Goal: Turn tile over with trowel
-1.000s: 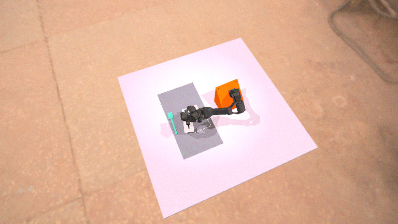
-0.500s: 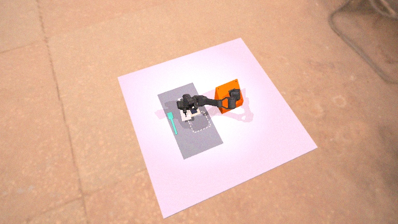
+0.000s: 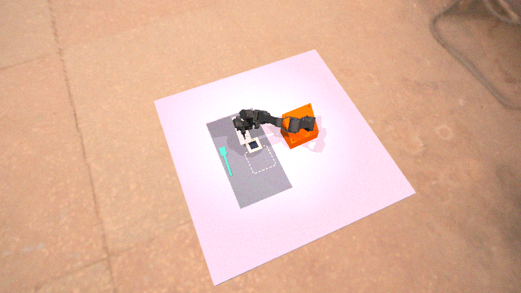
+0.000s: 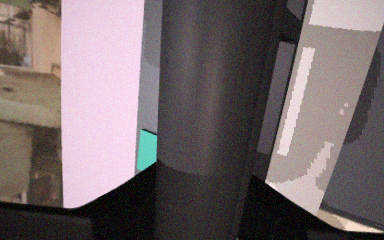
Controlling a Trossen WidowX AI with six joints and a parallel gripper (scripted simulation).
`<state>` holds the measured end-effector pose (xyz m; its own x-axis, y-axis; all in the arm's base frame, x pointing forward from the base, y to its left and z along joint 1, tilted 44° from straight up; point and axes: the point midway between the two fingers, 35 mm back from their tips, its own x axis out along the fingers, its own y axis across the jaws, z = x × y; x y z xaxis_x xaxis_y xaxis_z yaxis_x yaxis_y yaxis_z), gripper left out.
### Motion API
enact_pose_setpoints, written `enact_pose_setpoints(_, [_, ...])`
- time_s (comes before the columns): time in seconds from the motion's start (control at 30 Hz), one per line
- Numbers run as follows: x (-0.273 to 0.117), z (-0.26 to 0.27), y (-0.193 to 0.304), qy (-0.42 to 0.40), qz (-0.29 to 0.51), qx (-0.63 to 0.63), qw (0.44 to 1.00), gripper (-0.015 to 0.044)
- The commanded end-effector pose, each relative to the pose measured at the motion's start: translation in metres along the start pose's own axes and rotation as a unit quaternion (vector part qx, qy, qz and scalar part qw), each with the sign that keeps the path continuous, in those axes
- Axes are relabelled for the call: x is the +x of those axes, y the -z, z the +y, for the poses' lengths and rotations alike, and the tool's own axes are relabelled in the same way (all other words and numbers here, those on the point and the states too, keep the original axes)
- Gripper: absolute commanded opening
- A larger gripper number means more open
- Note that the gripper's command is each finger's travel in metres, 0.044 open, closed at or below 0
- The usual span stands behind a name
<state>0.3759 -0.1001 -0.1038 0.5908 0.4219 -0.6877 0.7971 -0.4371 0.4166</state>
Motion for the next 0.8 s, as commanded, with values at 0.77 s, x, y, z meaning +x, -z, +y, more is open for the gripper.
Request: enact_pose_setpoints(0.77, [0.0, -0.048, -0.05, -0.041, 0.032, -0.026, 0.998, 0.0])
